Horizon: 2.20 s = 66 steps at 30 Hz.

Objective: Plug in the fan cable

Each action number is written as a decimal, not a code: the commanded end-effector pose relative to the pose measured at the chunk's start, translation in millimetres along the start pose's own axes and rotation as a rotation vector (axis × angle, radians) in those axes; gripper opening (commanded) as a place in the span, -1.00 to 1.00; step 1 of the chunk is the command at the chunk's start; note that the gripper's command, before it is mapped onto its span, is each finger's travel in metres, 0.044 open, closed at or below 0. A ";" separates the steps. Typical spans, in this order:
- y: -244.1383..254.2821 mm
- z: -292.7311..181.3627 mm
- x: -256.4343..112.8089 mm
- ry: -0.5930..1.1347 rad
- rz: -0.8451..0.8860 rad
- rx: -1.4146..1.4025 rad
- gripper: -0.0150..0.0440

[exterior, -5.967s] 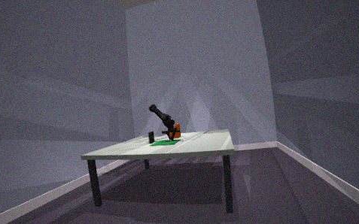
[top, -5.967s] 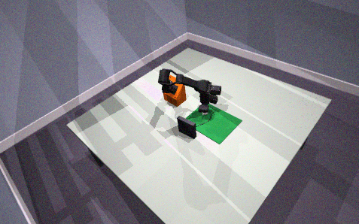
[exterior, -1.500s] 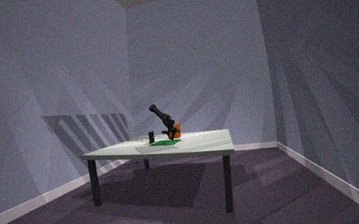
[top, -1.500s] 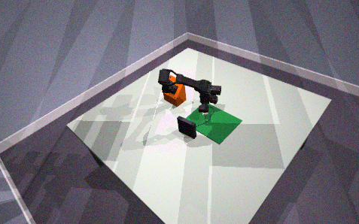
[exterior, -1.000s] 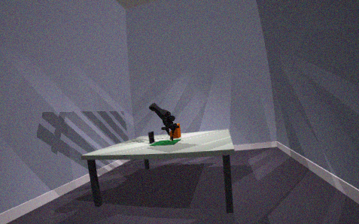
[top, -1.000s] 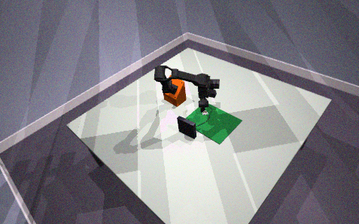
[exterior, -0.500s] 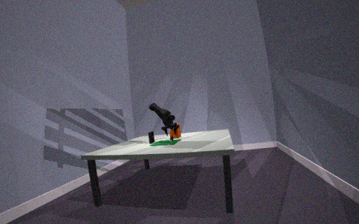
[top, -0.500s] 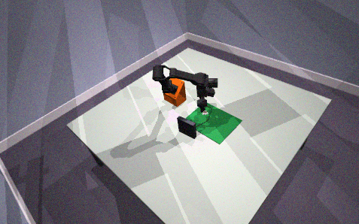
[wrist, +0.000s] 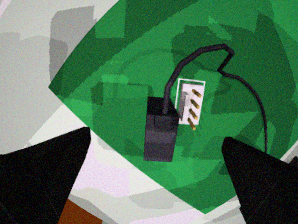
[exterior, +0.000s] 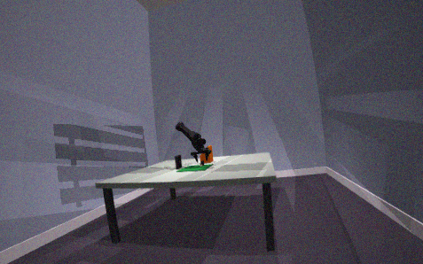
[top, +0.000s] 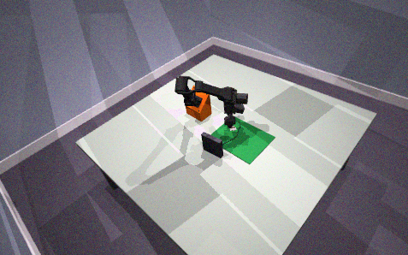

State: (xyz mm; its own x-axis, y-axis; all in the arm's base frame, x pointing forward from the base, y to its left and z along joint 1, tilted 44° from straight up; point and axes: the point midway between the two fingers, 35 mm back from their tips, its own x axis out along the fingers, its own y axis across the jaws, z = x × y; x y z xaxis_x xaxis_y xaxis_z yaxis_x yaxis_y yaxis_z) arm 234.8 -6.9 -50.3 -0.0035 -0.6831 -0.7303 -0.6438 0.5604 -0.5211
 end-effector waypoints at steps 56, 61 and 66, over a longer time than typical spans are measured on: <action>0.1 -2.2 20.2 0.004 -0.001 0.000 -0.49; 0.1 -2.2 20.2 0.004 -0.001 0.000 -0.49; 0.1 -2.2 20.2 0.004 -0.001 0.000 -0.49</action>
State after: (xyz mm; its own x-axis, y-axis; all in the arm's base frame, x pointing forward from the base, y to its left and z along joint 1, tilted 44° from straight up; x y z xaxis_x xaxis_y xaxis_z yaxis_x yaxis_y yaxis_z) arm 238.9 -28.6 -59.8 0.0089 -0.7091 -0.7051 -0.6288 0.5443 -0.5553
